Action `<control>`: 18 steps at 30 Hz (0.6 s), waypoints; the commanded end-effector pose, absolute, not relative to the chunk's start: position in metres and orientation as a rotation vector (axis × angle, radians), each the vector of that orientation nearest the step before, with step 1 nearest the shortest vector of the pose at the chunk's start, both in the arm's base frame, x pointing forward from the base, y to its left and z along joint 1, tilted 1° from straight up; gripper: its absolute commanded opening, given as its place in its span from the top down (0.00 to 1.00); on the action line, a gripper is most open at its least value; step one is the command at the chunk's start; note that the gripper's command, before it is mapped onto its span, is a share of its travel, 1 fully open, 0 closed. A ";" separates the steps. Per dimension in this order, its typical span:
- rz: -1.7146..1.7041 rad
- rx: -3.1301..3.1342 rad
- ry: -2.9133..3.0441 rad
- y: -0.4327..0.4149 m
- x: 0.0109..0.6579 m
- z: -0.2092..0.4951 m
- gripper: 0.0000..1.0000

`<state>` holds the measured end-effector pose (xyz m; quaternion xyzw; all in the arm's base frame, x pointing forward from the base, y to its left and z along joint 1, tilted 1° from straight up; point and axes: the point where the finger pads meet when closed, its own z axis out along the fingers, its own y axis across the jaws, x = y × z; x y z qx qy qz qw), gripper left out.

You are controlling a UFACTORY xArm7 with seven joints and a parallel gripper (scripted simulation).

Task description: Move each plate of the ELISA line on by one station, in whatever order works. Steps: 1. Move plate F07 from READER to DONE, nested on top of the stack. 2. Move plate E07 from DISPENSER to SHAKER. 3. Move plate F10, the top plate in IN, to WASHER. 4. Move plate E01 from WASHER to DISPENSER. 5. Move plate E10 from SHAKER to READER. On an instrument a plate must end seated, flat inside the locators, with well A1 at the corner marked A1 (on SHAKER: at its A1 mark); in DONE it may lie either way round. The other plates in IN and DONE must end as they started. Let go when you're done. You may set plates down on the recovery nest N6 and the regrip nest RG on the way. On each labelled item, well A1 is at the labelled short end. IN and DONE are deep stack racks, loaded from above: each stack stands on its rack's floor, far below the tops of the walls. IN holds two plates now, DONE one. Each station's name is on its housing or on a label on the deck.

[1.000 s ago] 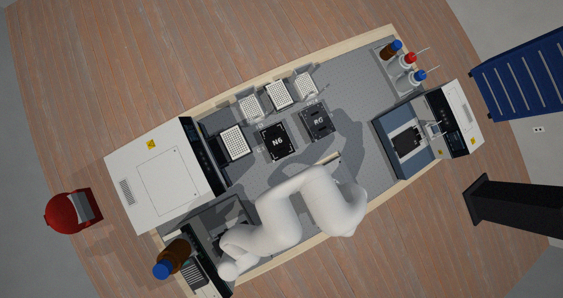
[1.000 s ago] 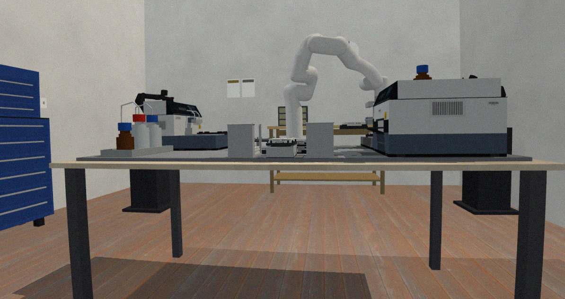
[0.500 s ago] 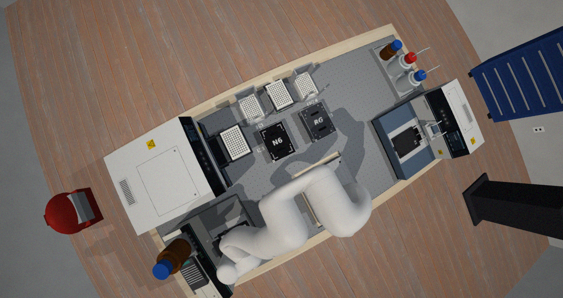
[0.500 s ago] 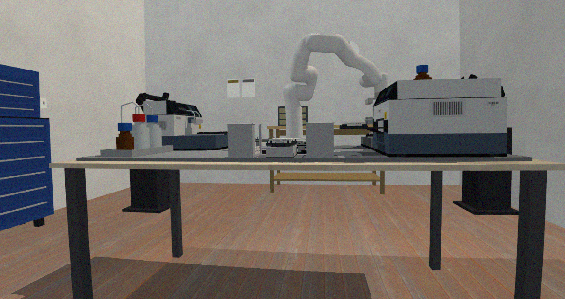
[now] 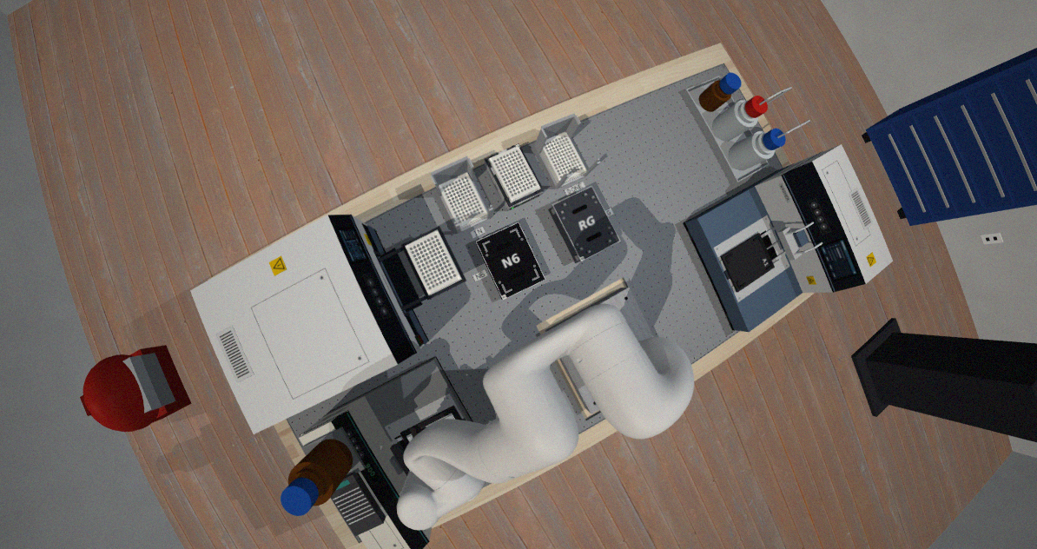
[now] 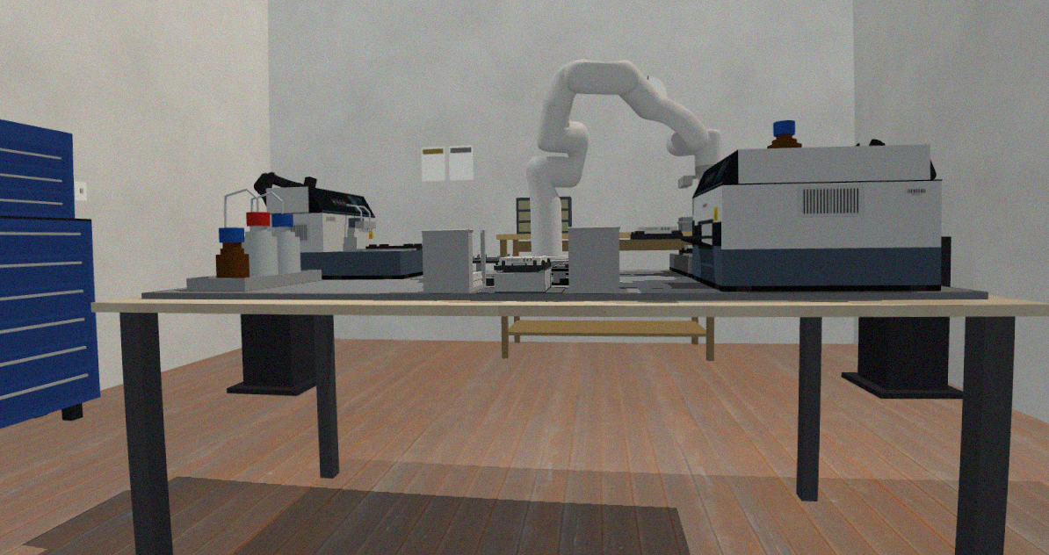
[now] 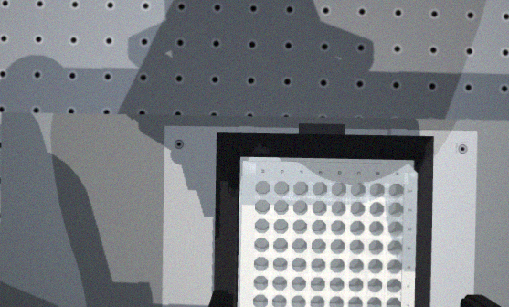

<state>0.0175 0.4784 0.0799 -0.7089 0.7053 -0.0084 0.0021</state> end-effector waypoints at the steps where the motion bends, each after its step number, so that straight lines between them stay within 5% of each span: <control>1: -0.020 -2.222 2.210 0.480 0.017 0.085 0.00; 18: -0.020 -2.222 2.210 0.480 0.017 0.105 0.00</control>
